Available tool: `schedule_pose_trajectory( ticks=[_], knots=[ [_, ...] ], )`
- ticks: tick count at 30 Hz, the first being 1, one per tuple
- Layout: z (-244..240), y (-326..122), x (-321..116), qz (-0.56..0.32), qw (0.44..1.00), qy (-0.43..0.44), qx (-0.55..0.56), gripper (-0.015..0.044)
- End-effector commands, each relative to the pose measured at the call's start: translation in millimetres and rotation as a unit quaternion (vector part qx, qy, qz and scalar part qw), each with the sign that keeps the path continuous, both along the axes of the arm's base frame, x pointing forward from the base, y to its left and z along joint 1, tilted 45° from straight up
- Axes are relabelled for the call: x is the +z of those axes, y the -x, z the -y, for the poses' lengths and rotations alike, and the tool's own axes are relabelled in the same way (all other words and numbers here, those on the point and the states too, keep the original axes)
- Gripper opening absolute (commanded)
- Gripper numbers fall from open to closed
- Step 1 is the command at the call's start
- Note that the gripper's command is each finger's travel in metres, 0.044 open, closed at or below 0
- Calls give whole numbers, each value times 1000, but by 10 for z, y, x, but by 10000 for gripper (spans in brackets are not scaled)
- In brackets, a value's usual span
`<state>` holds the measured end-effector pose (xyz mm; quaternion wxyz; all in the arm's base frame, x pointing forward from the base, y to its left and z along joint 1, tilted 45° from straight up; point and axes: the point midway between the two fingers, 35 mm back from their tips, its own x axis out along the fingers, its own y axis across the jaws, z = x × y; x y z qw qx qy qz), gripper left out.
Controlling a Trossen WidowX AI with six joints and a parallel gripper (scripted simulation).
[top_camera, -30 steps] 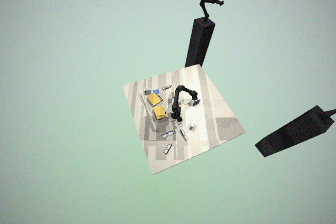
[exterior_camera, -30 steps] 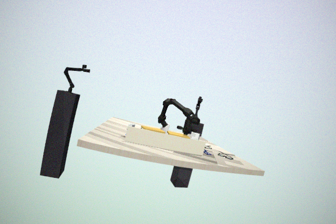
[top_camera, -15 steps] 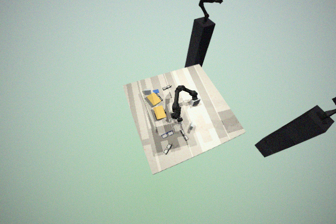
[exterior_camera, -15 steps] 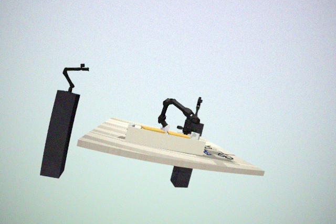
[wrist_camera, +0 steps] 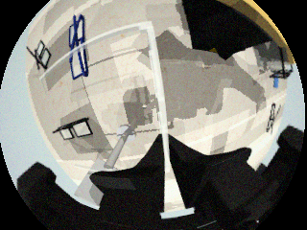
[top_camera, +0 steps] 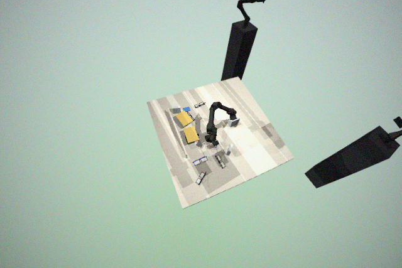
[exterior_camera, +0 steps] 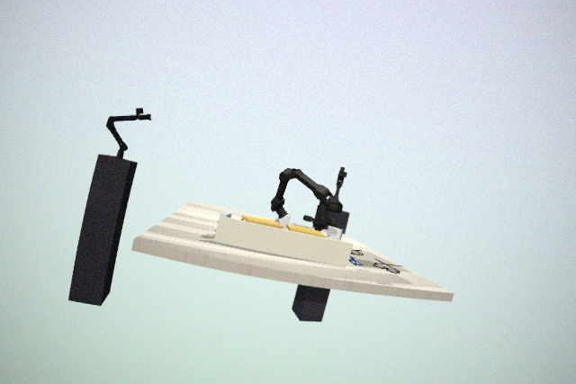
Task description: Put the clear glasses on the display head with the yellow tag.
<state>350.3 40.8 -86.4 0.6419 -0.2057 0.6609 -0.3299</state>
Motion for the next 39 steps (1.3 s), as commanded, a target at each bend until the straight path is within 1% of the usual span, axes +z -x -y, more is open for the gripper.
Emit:
schedule_pose_trajectory(
  ticks=[1, 9, 15, 19, 27, 39],
  knots=[
    [-54, 6, 55, 2, 1000, -1, 0, 0],
    [-404, 13, 399, 1, 1000, -2, 0, 0],
    [-432, 17, 439, 0, 1000, -3, 1, 0],
    [-369, 9, 517, -22, 999, -6, 24, 0],
    [-148, 2, 778, -95, 990, -19, 100, 0],
    [195, 55, 1149, -202, 955, -34, 213, 0]
  ],
)
